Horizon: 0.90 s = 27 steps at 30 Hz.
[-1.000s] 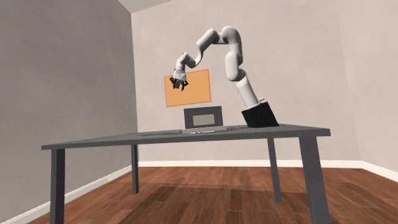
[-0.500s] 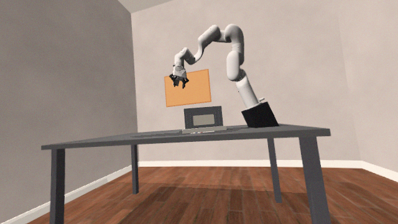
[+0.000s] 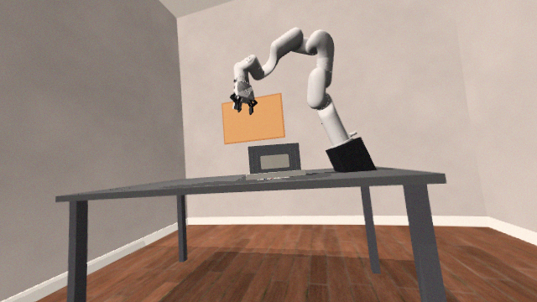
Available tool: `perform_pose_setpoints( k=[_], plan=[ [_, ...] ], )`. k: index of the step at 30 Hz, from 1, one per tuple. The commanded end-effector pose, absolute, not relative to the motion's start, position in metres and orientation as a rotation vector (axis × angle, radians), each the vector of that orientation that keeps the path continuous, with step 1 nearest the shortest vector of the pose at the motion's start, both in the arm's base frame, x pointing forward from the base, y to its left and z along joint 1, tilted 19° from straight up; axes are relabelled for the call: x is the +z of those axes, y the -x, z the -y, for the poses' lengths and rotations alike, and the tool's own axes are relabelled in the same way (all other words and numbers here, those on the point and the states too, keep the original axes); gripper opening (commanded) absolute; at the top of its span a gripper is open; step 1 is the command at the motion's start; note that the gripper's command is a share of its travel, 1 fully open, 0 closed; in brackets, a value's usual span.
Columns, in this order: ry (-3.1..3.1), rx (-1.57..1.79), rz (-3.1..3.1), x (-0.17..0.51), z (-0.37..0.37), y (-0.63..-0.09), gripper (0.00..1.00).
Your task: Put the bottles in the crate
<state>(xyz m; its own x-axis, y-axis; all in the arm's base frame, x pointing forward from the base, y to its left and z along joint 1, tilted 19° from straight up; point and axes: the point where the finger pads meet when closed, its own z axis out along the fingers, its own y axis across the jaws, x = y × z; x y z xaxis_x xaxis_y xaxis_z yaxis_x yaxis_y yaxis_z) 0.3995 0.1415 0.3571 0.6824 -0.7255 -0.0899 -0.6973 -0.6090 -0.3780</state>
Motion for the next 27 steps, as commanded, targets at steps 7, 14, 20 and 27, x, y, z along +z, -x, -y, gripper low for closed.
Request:
perform_pose_setpoints(
  k=[7, 14, 20, 27],
  plan=[
    [2.59, -0.138, -1.087, 0.355, -0.174, -0.376, 0.65],
    [2.664, -0.19, -1.055, 0.352, -0.199, -0.355, 0.65],
    [2.664, -0.19, -1.055, 0.35, -0.213, -0.341, 0.65],
    [2.729, -0.261, -1.021, 0.346, -0.235, -0.316, 0.65]
  ],
)
